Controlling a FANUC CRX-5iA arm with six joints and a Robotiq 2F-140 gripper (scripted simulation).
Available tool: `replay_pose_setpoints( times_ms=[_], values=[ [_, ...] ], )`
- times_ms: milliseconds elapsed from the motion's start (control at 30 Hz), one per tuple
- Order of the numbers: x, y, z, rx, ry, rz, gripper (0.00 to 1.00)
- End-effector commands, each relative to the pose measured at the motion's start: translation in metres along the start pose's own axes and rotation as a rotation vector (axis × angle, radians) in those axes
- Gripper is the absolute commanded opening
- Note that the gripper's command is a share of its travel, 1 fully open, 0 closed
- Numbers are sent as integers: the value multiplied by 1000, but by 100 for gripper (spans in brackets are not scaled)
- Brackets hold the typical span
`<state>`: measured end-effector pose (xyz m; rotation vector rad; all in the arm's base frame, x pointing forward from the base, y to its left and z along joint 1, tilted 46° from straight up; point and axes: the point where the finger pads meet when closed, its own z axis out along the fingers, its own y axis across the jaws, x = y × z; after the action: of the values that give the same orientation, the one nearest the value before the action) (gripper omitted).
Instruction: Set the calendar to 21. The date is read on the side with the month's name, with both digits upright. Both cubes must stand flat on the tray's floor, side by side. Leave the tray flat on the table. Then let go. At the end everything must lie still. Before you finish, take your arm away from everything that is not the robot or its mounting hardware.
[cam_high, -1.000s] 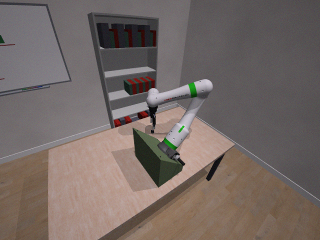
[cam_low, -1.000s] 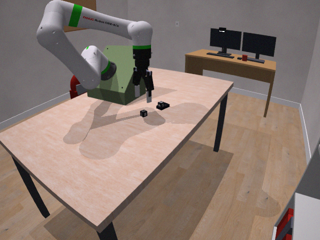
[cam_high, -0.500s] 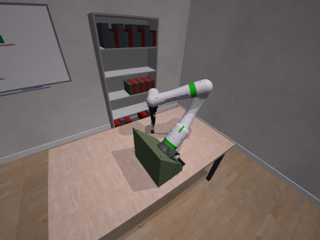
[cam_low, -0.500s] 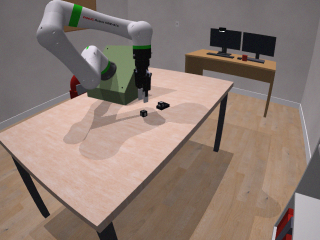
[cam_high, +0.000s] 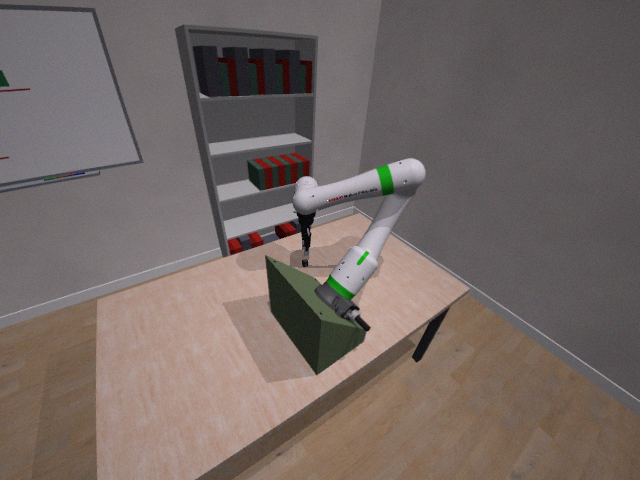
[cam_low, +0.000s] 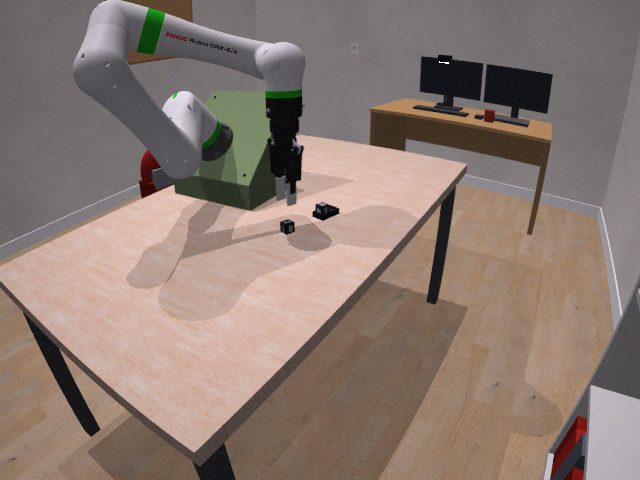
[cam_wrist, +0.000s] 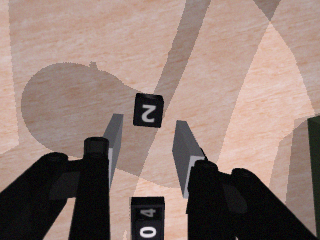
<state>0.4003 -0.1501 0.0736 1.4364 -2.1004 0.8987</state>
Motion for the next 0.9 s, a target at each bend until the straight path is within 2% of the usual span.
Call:
replay_pose_setpoints(
  times_ms=[0,567,867],
  values=[
    [0,0,0,0,0,0,28],
    [0,0,7,1,0,0,28],
    [0,0,19,1,0,0,28]
  ],
)
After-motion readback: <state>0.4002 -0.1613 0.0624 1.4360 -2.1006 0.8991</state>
